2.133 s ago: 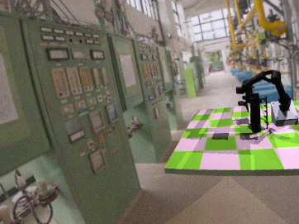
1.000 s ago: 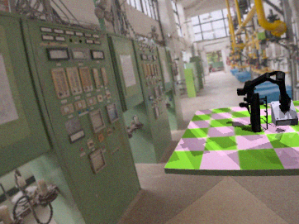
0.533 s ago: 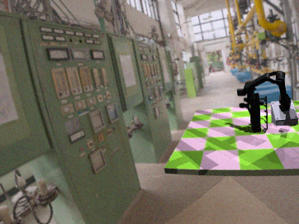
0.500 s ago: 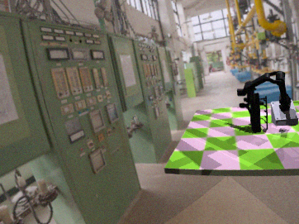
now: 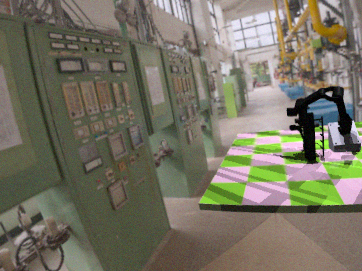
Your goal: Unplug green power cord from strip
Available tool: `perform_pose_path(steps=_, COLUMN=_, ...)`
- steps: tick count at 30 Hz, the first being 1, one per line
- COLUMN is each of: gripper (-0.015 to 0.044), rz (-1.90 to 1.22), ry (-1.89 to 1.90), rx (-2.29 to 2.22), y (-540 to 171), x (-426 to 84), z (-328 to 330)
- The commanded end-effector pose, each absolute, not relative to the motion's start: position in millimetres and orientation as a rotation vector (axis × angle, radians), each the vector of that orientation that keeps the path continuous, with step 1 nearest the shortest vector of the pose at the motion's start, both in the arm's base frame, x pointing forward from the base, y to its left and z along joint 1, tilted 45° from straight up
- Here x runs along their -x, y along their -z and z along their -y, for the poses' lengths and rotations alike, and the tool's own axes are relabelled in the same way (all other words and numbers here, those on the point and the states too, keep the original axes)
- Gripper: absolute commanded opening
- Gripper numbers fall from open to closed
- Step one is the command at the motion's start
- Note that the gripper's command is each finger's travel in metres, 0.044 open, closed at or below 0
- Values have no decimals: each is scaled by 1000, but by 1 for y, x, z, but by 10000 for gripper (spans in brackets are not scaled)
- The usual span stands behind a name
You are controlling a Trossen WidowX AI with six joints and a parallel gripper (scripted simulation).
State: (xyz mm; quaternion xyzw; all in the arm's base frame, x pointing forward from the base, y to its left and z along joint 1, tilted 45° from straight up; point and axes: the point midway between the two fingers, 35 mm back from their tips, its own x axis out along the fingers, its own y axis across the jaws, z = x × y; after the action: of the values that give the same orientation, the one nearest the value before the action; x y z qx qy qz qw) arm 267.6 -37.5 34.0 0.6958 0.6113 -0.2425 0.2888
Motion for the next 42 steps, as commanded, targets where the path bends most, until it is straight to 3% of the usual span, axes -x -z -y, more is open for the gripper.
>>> perform_pose_path(steps=1, gripper=0, rz=-1607, ry=680, rx=-1842, y=-23, x=-269, z=54)
perform_pose_path(steps=28, gripper=0, rz=-1605, ry=681, rx=-1845, y=4, x=-264, z=89)
perform_pose_path(steps=42, gripper=368, rz=-1607, ry=678, rx=-1848, y=0, x=-265, z=83)
